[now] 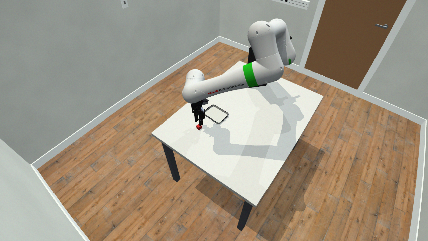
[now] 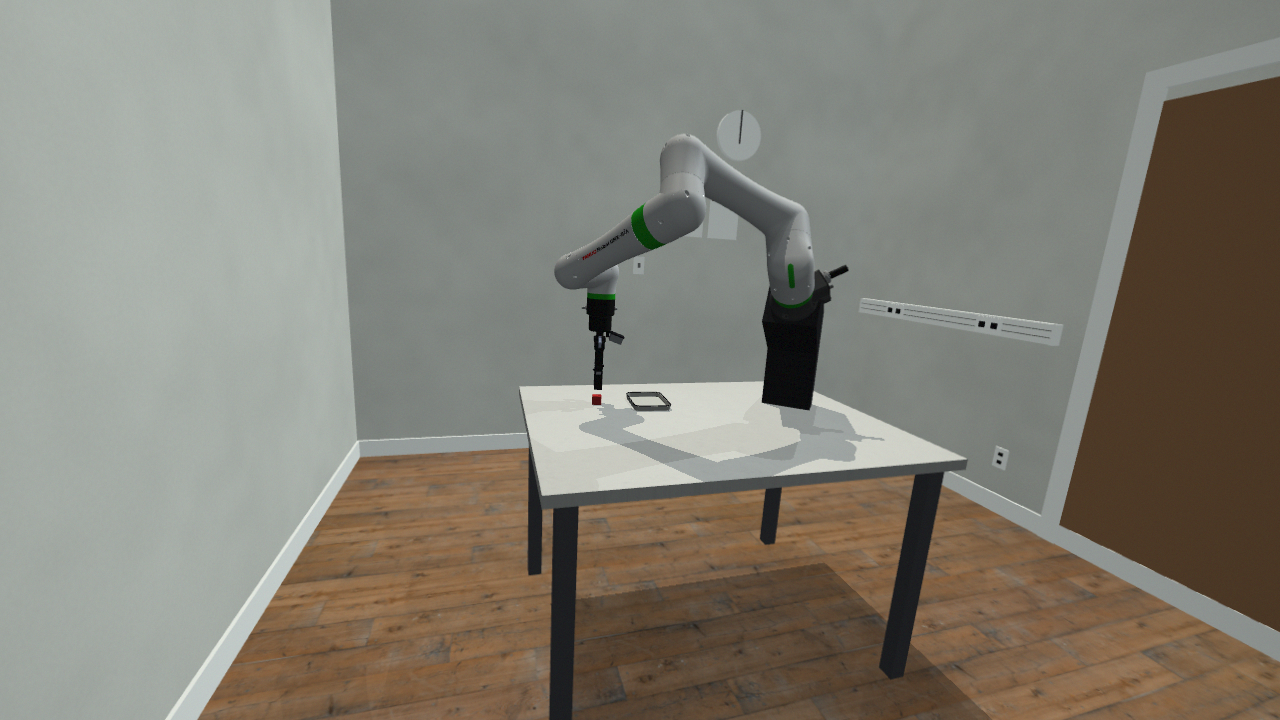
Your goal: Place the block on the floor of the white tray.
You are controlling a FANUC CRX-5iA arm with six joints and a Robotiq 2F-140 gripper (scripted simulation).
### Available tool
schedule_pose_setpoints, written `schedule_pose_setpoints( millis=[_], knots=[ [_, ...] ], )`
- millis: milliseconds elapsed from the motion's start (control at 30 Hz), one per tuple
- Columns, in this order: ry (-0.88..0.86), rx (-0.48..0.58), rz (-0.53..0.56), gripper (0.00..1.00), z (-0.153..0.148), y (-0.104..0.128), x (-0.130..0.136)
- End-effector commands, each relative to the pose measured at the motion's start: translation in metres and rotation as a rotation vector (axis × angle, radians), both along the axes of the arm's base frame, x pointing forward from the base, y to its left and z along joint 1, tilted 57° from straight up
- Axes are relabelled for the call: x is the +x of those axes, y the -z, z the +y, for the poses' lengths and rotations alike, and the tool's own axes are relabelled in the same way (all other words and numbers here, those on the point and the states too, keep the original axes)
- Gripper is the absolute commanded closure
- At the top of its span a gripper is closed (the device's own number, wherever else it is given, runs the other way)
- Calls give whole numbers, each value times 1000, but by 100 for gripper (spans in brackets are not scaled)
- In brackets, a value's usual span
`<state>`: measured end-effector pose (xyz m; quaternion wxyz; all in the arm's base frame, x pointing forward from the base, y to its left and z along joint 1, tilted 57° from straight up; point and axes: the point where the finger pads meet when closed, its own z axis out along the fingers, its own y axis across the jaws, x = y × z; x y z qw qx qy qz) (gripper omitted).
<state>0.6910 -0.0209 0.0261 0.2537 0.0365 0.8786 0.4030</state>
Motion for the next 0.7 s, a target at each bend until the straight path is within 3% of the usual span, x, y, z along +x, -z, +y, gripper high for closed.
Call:
schedule_pose_setpoints(
  millis=[0, 667],
  knots=[
    [1, -1, -1, 64, 0, 1, 1],
    [1, -1, -1, 64, 13, 10, 11]
  ],
)
